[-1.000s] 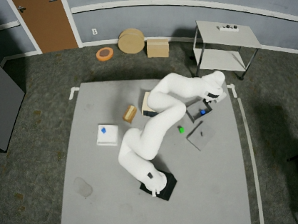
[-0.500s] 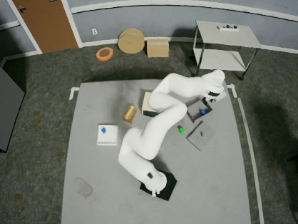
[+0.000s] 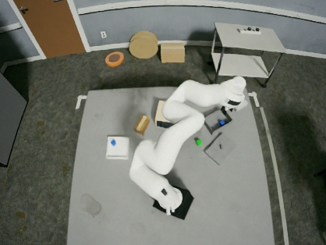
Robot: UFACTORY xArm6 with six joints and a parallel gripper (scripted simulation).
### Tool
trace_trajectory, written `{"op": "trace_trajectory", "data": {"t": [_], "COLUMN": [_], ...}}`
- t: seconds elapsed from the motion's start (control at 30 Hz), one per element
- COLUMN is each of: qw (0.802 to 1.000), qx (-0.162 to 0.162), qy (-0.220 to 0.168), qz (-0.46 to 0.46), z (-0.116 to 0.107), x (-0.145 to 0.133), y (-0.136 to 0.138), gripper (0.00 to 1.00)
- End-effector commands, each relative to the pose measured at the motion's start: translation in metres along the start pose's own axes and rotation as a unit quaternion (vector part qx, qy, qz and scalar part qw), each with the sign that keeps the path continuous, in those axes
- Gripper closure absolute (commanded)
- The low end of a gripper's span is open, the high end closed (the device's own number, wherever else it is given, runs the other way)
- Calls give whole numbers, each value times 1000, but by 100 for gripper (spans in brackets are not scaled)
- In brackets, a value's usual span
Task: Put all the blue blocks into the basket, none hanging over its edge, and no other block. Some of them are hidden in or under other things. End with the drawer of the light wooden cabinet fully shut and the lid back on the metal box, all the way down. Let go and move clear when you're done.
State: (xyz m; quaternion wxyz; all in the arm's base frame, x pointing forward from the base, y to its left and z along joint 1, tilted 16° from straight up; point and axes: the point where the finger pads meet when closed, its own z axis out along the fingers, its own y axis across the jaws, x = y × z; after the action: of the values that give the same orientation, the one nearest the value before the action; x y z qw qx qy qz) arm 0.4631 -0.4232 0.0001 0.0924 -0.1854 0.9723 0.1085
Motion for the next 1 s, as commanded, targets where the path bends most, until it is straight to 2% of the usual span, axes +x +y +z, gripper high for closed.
{"op": "trace_trajectory", "data": {"t": [0.0,0.63,0.97], "qw": [1000,1000,1000], "qx": [3,3,3], "qy": [-1,-1,-1], "qz": [0,0,0], "z": [-3,-2,7], "x": [-1,-1,-1], "y": [-1,-1,-2], "gripper": [45,45,45]}}
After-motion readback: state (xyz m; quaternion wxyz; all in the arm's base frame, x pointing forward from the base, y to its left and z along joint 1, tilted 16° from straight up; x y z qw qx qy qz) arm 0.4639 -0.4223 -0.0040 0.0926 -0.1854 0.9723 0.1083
